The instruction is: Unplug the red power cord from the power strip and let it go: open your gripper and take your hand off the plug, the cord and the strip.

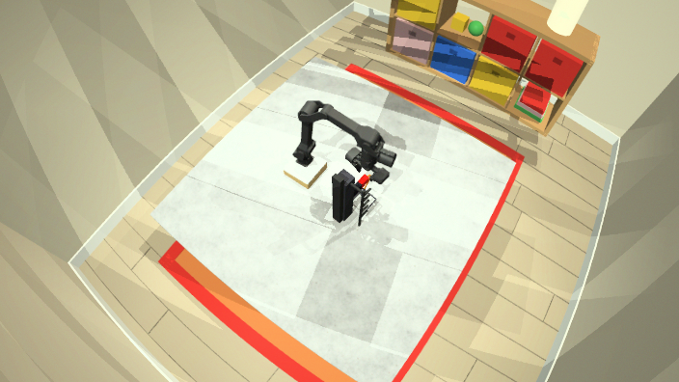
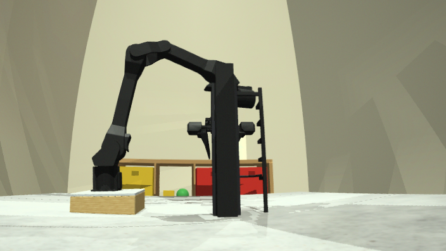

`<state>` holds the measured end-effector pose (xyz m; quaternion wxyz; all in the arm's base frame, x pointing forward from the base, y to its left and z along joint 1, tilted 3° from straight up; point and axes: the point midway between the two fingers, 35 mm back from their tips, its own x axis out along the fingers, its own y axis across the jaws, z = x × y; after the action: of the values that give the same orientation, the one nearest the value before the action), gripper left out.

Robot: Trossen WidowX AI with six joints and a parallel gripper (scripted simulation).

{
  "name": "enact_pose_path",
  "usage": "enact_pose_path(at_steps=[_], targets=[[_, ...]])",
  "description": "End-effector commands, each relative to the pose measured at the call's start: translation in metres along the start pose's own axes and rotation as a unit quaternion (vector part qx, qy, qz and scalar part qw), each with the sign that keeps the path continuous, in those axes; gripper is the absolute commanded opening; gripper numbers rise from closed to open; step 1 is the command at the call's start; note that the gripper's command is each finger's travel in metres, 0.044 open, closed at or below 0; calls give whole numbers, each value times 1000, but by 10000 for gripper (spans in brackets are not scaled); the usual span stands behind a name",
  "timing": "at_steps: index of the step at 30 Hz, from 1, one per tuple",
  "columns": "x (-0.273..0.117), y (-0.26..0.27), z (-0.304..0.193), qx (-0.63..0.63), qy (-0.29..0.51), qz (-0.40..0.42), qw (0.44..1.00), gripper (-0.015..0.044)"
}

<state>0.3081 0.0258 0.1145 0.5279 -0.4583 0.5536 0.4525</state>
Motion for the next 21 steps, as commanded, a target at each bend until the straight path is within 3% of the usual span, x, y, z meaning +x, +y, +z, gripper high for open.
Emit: enact_pose_path(at_steps=[1,3,7,21], targets=[[-2,-1,7,-3,0,-2,1000,394],[-6,-2,23,-3,-1,-2,1000,440],[-13,0,58,-3,-2,-2,1000,440],[-13,0,60,-3,-3,-2,1000,440]])
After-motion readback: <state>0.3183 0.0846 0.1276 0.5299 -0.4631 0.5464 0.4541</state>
